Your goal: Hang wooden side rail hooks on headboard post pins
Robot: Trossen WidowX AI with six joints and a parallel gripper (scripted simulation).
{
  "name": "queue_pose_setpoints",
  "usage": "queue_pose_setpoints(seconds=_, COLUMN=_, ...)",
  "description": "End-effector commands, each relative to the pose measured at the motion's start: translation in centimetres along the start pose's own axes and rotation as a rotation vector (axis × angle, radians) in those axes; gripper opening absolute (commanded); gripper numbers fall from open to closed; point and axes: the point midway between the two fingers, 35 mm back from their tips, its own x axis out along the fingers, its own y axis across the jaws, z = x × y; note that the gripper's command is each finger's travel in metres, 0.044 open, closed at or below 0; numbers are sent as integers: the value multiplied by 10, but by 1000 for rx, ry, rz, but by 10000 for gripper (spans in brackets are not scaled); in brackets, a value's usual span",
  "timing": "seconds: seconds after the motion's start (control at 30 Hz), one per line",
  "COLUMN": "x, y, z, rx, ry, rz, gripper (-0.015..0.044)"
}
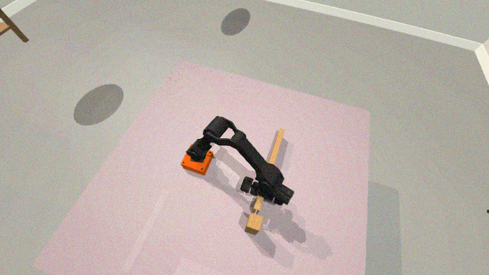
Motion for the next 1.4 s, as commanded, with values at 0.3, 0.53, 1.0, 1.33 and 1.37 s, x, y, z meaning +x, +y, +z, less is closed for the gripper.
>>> queue_pose_setpoints(seconds=0.3, x=-7, y=-2, z=-1, rx=3, ry=1, rz=-15, gripper=0)
queue_pose_setpoints(seconds=0.53, x=-8, y=-2, z=-1, rx=3, ry=1, rz=-15, gripper=0)
queue_pose_setpoints(seconds=1.0, x=-11, y=-2, z=-1, rx=3, ry=1, rz=-15, gripper=0)
queue_pose_setpoints(seconds=1.33, x=-10, y=-3, z=-2, rx=3, ry=2, rz=-15, gripper=0)
queue_pose_setpoints(seconds=1.37, x=-10, y=-3, z=-2, rx=3, ry=2, rz=-15, gripper=0)
